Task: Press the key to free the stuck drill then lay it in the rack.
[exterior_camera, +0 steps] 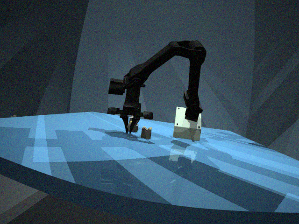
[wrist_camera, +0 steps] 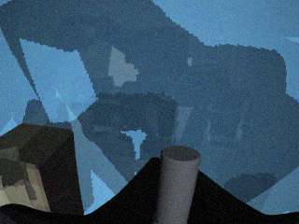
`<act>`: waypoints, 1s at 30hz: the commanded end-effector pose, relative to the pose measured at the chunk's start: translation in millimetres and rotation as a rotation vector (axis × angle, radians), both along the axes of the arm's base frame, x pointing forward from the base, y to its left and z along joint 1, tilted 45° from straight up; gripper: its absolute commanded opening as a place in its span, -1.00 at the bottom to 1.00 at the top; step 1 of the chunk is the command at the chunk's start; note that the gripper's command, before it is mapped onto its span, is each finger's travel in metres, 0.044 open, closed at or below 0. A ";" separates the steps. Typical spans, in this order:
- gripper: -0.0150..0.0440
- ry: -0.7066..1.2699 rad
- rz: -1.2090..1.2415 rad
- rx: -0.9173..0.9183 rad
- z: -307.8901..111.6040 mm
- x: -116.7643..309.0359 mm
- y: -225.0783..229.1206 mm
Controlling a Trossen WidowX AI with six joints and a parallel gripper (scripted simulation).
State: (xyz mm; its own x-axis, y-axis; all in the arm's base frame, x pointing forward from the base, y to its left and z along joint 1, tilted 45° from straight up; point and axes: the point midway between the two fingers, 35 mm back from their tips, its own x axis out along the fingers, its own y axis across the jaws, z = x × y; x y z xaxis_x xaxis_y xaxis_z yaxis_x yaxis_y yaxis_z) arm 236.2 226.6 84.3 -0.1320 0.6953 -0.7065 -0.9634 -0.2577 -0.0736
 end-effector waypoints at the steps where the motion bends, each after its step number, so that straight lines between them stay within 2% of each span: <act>1: -0.49 -0.011 -0.006 0.000 7.9 1.2 4.4; 30: -0.49 -0.011 -0.006 0.000 18.7 -4.8 5.5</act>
State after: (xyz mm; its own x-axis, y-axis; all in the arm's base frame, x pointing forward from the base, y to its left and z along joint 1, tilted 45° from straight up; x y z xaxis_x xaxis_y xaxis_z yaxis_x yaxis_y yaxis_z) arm 230.5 234.4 101.2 -0.1271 0.6975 -0.7052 -0.9640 -0.2544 -0.0778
